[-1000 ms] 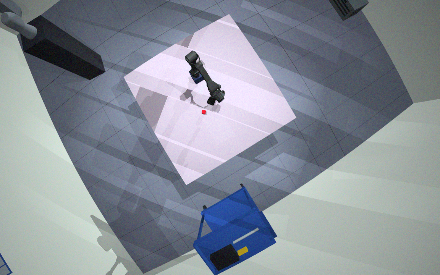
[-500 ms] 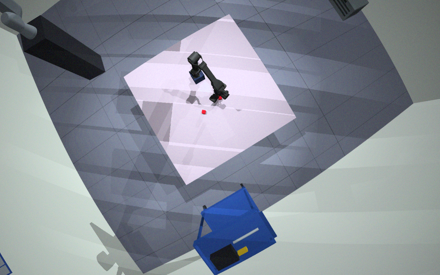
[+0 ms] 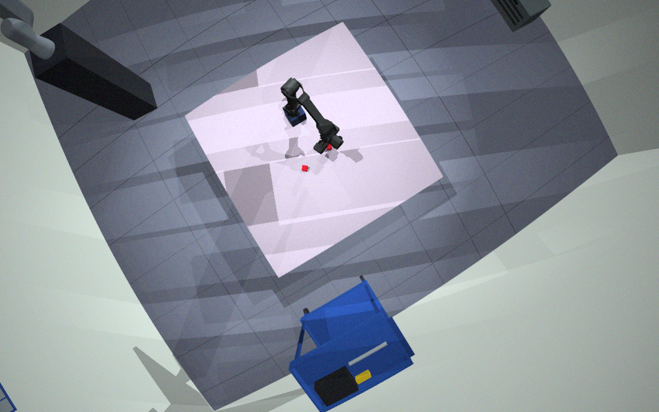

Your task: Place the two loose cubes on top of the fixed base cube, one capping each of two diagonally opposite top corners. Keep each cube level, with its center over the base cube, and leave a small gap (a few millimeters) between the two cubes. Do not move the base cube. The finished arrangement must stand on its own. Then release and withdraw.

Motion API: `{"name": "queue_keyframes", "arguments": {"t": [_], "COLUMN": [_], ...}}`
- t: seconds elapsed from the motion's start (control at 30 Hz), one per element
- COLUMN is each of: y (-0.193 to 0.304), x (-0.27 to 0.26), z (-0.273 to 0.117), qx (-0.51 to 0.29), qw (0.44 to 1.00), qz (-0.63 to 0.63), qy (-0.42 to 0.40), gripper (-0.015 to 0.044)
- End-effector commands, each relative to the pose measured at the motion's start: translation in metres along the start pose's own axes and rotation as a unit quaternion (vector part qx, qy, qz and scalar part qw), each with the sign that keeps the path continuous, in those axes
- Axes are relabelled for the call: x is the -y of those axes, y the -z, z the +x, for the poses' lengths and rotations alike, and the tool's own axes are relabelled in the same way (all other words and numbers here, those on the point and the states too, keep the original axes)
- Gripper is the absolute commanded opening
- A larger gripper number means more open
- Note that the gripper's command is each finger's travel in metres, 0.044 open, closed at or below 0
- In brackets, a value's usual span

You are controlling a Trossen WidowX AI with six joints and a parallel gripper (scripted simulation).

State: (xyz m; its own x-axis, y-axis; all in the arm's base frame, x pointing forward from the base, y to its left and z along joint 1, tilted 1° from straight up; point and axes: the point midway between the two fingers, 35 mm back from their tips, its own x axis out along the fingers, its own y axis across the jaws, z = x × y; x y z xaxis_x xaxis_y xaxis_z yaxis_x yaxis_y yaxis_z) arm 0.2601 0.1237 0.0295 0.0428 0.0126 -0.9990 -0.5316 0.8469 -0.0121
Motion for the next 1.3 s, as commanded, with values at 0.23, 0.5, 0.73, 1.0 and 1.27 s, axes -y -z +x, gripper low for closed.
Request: {"name": "queue_keyframes", "arguments": {"t": [0.23, 0.5, 0.73, 1.0, 1.27], "y": [0.000, 0.000, 0.000, 0.000, 0.000], "x": [0.000, 0.000, 0.000, 0.000, 0.000], "z": [0.023, 0.027, 0.028, 0.028, 0.028], "qx": [0.000, 0.000, 0.000, 0.000, 0.000], "qw": [1.000, 1.000, 1.000, 1.000, 1.000], "qz": [0.006, 0.006, 0.004, 0.004, 0.004], "qy": [0.002, 0.002, 0.002, 0.002, 0.002], "gripper": [0.0105, 0.0105, 0.0105, 0.0105, 0.0184]}}
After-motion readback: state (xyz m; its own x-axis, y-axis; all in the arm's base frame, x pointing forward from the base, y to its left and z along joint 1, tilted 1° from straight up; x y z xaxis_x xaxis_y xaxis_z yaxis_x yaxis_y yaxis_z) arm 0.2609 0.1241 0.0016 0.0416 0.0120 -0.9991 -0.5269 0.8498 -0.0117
